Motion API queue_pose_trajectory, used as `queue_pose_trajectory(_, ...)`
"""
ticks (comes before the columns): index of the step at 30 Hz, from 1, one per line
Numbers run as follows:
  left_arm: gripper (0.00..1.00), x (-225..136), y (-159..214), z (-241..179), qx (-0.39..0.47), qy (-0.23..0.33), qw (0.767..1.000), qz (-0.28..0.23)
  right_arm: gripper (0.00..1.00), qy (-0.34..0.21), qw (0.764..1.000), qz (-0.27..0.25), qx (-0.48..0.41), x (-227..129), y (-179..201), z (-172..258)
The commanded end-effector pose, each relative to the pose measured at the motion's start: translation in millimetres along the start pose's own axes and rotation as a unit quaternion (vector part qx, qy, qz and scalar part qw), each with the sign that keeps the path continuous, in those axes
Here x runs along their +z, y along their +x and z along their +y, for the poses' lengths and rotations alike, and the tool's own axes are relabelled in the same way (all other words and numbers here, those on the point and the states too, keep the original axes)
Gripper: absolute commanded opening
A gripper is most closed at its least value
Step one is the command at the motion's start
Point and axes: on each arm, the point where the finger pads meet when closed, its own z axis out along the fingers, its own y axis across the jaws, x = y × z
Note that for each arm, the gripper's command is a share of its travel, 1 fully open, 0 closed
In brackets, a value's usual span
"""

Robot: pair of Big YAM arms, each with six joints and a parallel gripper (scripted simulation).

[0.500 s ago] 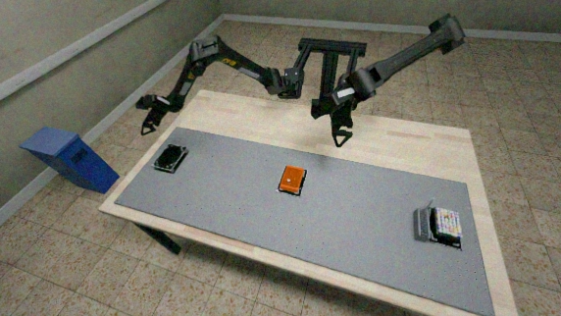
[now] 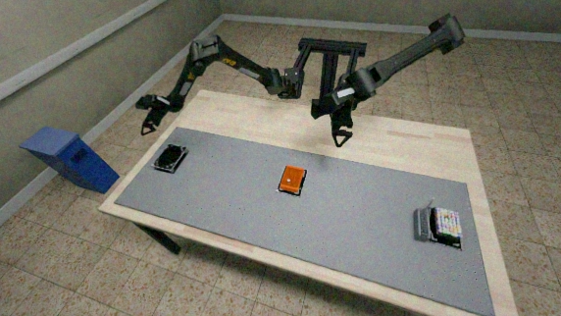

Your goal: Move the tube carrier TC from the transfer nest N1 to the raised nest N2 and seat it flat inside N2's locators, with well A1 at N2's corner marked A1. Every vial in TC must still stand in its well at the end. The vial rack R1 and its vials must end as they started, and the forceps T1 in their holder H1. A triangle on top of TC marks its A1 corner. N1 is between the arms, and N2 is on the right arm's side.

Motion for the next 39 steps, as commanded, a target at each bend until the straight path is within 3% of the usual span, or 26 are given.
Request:
queue_pose_trajectory(1, 1.0, -4, 0, 4, -0.006, -0.005, 1.0, -0.005, 1.0, -0.004, 1.0, -0.012, -0.008, -2, -15, 5)
queue_pose_trajectory(7, 1.0, -7, -28, 22, -0.007, -0.011, 0.999, -0.034, 1.0, -0.021, 0.998, -0.025, -0.051, -7, -4, 37)
queue_pose_trajectory(17, 1.0, 11, -170, 52, -0.019, 0.021, 0.986, -0.166, 1.0, -0.015, 0.984, -0.098, -0.147, -22, 48, 110)
queue_pose_trajectory(19, 1.0, 11, -170, 52, -0.019, 0.021, 0.986, -0.166, 1.0, -0.015, 0.984, -0.098, -0.147, -22, 48, 110)
queue_pose_trajectory(24, 1.0, 21, -250, 60, -0.02, 0.038, 0.97, -0.24, 1.0, -0.004, 0.98, -0.114, -0.166, -24, 77, 126)
queue_pose_trajectory(31, 1.0, 35, -341, 52, -0.011, 0.061, 0.946, -0.317, 1.0, -0.001, 0.978, -0.132, -0.161, -27, 82, 139)
queue_pose_trajectory(34, 1.0, 47, -380, 39, -0.003, 0.077, 0.935, -0.346, 1.0, 0.002, 0.981, -0.122, -0.154, -26, 84, 142)
queue_pose_trajectory(36, 1.0, 47, -380, 39, -0.003, 0.077, 0.935, -0.346, 1.0, 0.002, 0.981, -0.122, -0.154, -26, 84, 142)
queue_pose_trajectory(37, 1.0, 42, -412, 43, -0.005, 0.075, 0.921, -0.383, 1.0, 0.006, 0.982, -0.113, -0.149, -27, 88, 142)
queue_pose_trajectory(39, 1.0, 45, -437, 36, -0.001, 0.082, 0.909, -0.408, 1.0, 0.014, 0.986, -0.095, -0.135, -30, 95, 145)
